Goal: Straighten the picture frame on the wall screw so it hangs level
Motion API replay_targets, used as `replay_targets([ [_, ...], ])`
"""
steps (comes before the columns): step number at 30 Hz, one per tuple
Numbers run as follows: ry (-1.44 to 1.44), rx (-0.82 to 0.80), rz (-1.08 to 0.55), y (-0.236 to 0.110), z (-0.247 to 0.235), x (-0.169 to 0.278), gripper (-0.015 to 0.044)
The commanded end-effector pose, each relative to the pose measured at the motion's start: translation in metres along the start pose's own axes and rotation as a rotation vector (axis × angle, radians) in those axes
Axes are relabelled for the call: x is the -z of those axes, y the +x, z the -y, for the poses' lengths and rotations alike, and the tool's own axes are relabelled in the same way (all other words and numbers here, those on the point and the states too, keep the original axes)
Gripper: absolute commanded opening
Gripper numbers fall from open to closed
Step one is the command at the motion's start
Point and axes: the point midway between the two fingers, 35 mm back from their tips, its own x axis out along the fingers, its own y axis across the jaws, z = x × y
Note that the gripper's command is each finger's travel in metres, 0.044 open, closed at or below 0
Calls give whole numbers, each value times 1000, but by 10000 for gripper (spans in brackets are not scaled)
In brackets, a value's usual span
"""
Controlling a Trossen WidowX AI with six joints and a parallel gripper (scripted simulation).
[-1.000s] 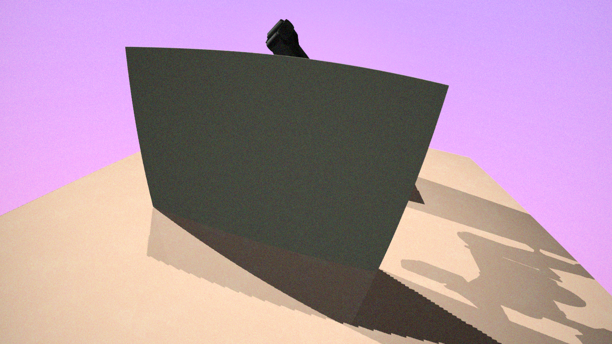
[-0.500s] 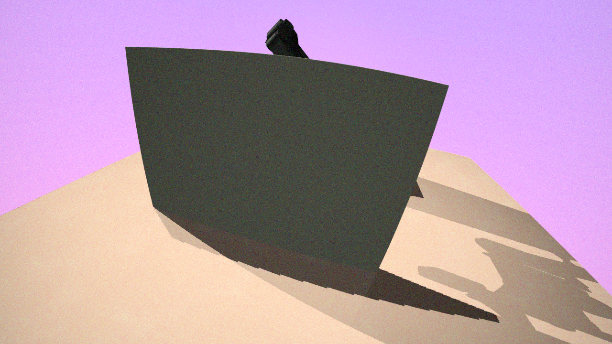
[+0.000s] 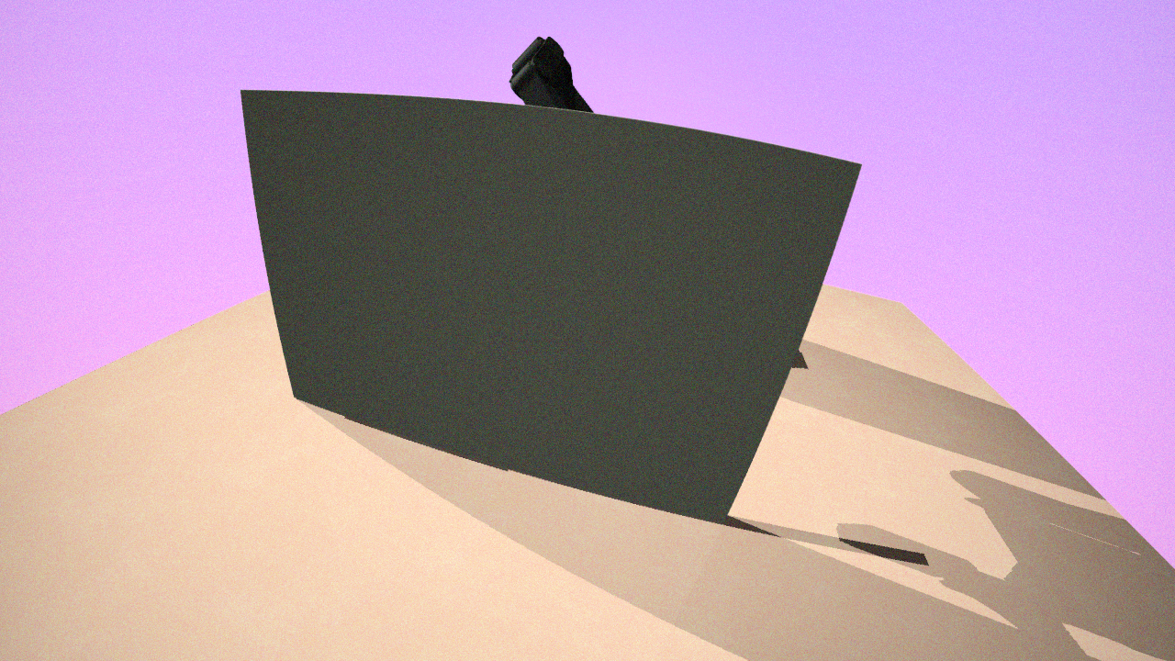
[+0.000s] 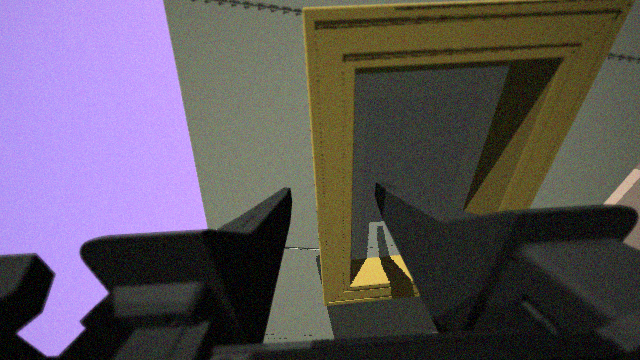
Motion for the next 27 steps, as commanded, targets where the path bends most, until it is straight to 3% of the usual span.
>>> replay_targets([
  [1, 2, 0, 4, 0, 0, -1, 260],
  [4, 2, 0, 4, 0, -1, -1, 260],
  [10, 2, 0, 4, 0, -1, -1, 103],
  [17, 2, 0, 4, 0, -1, -1, 56],
  [19, 2, 0, 4, 0, -1, -1, 3],
  [27, 2, 0, 4, 0, -1, -1, 0],
])
